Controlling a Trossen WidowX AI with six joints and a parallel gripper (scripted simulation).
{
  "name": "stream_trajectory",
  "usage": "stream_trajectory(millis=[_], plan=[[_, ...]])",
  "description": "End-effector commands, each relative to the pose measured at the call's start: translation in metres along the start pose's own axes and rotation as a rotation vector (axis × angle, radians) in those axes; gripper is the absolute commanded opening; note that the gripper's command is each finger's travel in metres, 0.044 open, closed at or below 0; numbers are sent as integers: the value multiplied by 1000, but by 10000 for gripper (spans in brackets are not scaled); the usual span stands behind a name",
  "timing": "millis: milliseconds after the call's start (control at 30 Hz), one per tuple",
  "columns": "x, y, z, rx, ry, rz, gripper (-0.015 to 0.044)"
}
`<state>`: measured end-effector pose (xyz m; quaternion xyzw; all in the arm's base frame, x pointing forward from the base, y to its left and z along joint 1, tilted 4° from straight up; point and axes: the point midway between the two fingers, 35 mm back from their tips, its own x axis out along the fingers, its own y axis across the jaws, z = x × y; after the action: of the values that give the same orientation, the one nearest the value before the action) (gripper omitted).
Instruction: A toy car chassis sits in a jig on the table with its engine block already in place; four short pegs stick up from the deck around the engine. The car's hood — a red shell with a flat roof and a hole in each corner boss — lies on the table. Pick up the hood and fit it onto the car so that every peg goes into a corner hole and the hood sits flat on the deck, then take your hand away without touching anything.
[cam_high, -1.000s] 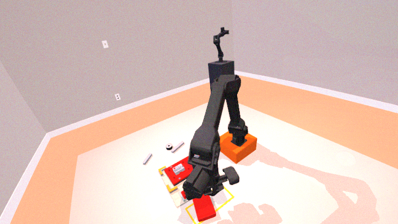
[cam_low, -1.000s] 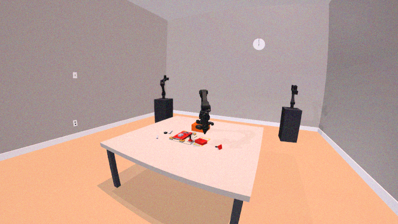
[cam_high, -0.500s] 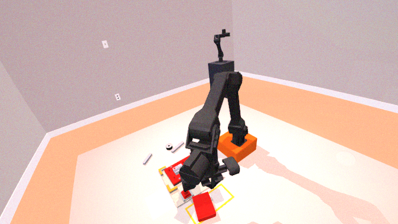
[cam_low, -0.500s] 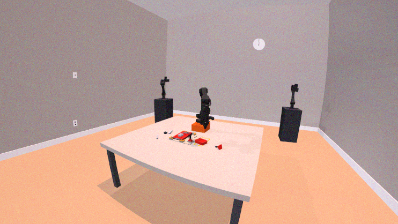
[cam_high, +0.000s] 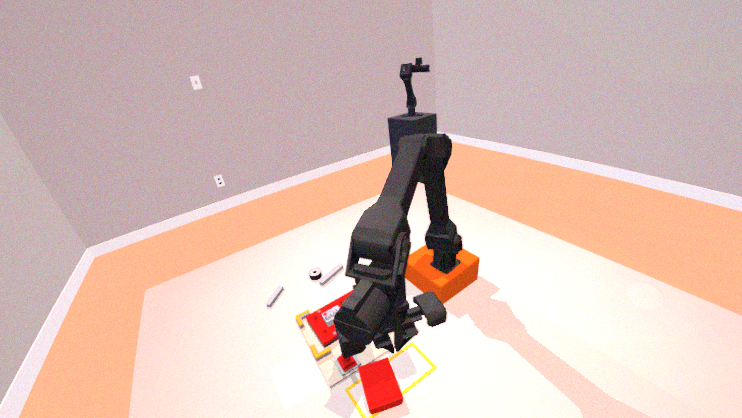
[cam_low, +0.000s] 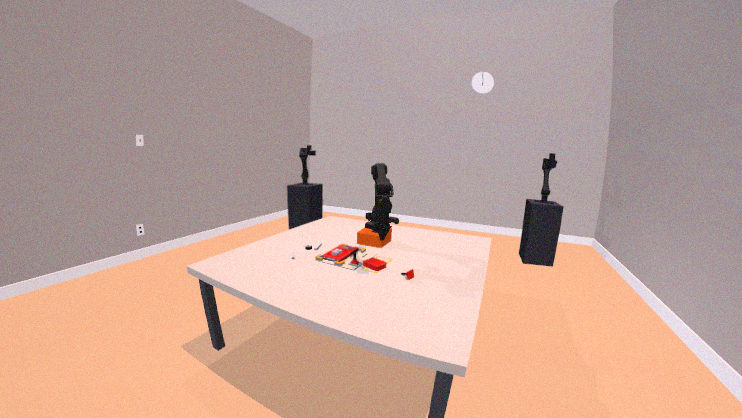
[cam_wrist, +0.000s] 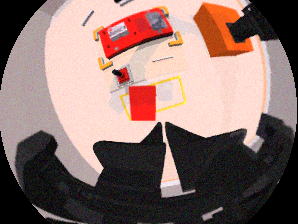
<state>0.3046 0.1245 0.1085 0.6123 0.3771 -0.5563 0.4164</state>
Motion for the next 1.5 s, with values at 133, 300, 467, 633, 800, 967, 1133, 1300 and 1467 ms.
stream_trajectory(millis=[133,300,467,633,800,967,1133,1300,1467], plan=[[8,7,0,-555,1,0,210],[14,13,1,-1003,0,-2,341],[21,18,2,-1452,0,-3,440],[26,23,3,-1733,1,-5,440],[29,26,4,-1976,1,-6,440],[33,29,5,-2216,3,-7,440],[37,32,6,-2459,4,-8,440],[41,35,8,-2701,6,-9,440],[44,37,9,-2944,8,-10,440]])
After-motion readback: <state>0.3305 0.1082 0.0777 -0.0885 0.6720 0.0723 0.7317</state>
